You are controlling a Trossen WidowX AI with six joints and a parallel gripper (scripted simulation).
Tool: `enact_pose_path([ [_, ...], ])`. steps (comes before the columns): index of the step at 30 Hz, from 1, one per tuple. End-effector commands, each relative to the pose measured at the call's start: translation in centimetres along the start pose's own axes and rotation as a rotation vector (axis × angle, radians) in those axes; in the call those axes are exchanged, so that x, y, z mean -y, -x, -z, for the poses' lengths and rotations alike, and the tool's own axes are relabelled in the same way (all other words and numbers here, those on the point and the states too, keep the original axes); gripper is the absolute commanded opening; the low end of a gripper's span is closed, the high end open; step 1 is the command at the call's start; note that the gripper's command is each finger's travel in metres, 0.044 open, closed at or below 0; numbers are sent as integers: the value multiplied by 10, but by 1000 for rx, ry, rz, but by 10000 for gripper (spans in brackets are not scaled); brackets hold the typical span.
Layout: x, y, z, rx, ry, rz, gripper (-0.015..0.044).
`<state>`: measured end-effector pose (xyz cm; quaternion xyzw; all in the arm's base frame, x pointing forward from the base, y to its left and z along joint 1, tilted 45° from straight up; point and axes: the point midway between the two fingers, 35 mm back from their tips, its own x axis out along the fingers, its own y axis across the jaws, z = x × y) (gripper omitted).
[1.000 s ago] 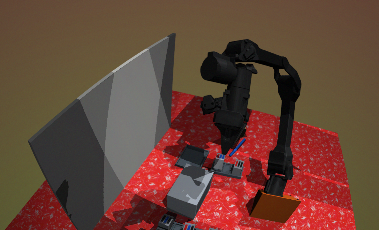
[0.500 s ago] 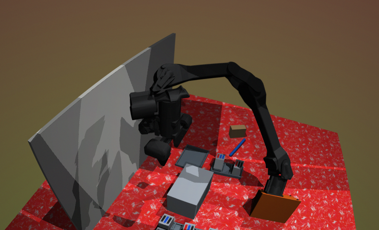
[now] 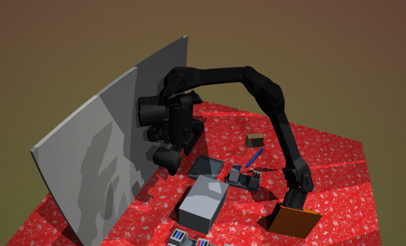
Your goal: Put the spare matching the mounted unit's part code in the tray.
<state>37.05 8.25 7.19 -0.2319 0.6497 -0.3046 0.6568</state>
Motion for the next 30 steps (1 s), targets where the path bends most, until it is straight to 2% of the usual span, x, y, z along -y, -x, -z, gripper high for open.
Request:
enact_pose_path([
  [1, -1, 0, 0, 3, 16, 4, 440],
  [4, -32, -3, 8, 17, 192, -2, 440],
  [13, -153, -27, 70, 24, 1045, -14, 440],
  [21, -219, -56, 130, 11, 1649, -7, 440],
  [23, -226, -61, 139, 8, 1731, -6, 440],
  [30, -226, -61, 139, 8, 1733, -6, 440],
])
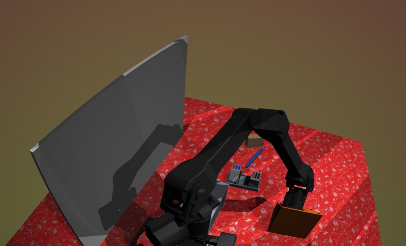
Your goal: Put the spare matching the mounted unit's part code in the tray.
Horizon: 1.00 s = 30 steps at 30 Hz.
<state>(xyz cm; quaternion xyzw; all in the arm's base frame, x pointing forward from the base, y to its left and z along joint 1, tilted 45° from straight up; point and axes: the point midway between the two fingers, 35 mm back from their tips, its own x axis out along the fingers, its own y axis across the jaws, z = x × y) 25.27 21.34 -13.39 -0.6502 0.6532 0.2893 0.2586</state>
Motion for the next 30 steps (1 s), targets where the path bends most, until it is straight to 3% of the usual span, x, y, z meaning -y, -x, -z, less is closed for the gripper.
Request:
enact_pose_path([
  [1, 0, -2, -1, 6, 25, -7, 440],
  [7, -5, -37, 0, 6, 25, -7, 300],
  [30, -7, -63, -4, 6, 25, -7, 300],
])
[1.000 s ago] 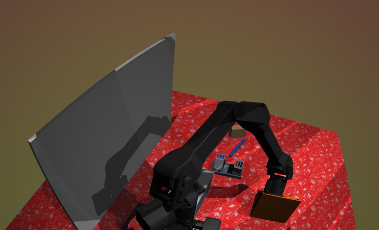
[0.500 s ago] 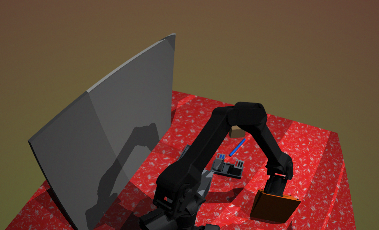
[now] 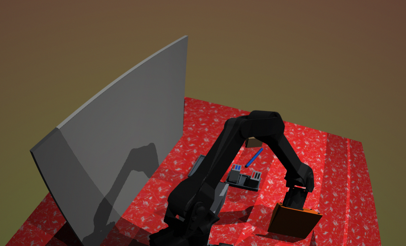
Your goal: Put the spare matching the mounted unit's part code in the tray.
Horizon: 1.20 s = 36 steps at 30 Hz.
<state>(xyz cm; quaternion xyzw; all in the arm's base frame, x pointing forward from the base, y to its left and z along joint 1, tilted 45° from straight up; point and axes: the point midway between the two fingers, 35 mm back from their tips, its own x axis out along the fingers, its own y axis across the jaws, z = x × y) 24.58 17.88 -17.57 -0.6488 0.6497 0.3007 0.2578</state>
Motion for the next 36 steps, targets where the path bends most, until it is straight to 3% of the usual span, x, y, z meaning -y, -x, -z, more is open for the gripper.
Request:
enact_pose_path([
  [1, -1, -11, 1, -11, 7, -3, 300],
  [36, -3, -68, 4, -14, 6, -3, 300],
])
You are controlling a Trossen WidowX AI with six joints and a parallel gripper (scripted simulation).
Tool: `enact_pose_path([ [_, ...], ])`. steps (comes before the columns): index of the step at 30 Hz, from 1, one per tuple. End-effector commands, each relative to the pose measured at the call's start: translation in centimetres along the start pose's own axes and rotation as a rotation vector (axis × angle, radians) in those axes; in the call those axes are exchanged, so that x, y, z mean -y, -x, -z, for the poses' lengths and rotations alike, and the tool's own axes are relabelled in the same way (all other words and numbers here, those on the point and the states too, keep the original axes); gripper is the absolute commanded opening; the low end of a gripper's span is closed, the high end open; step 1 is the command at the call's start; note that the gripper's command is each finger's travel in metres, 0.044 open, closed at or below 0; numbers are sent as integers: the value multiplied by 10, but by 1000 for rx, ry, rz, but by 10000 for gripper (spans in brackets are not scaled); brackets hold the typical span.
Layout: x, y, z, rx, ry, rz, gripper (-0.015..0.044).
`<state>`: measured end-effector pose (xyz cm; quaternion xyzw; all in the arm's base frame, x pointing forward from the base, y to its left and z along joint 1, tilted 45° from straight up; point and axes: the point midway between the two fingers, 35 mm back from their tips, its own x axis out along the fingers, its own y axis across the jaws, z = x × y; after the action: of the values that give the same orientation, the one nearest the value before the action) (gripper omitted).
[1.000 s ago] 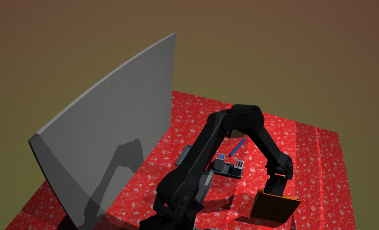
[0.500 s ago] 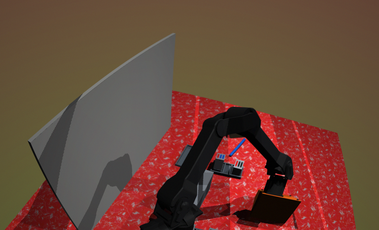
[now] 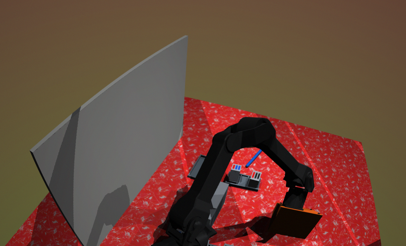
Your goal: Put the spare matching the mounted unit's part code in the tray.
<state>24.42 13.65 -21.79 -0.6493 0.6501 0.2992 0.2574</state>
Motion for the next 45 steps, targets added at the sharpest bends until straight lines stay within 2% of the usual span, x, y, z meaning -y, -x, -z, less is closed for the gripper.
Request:
enact_pose_path([
  [1, -3, -9, 2, -11, 8, -4, 300],
  [12, -3, -9, 2, -11, 8, -4, 300],
  [18, -3, -8, 1, -7, 3, -6, 142],
  [23, -3, -8, 1, -7, 3, -6, 109],
  [27, -3, -8, 1, -7, 3, -6, 4],
  [37, -2, -3, 1, -7, 4, -6, 0],
  [45, -2, 66, 0, -7, 9, -4, 0],
])
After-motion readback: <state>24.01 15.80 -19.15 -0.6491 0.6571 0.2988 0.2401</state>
